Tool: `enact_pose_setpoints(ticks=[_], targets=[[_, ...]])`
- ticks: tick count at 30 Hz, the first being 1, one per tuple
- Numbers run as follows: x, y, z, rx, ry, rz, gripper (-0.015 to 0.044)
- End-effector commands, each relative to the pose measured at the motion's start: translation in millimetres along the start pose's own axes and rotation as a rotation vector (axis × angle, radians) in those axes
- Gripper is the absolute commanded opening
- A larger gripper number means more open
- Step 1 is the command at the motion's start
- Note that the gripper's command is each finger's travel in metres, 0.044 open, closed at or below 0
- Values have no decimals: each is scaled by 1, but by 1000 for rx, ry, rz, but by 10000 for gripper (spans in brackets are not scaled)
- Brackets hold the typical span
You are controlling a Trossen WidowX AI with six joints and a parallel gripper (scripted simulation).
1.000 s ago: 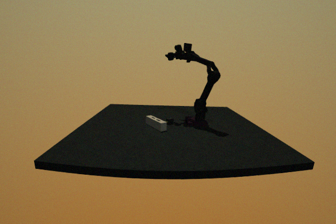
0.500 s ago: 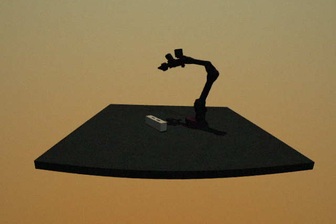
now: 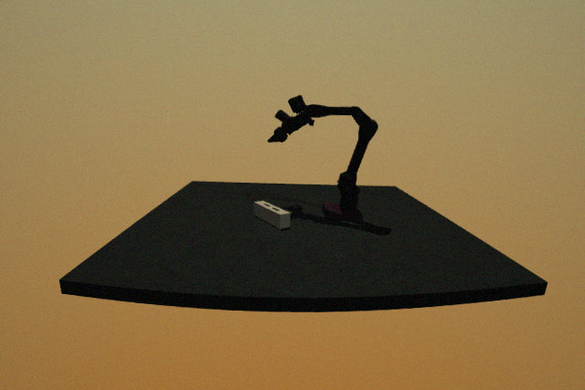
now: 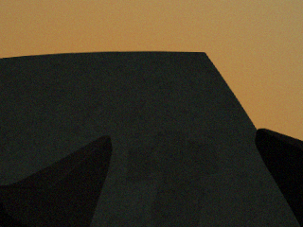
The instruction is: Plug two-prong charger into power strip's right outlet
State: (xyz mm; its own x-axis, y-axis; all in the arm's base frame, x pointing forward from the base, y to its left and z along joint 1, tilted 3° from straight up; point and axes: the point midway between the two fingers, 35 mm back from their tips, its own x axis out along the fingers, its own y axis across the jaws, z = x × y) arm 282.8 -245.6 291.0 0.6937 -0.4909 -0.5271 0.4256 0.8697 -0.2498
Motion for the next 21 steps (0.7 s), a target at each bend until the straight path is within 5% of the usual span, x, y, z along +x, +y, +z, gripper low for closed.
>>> enact_pose_setpoints(ticks=[1,21], targets=[[10,21,-16,-44,69,55,440],[26,129,-100,-326,401,359,440]])
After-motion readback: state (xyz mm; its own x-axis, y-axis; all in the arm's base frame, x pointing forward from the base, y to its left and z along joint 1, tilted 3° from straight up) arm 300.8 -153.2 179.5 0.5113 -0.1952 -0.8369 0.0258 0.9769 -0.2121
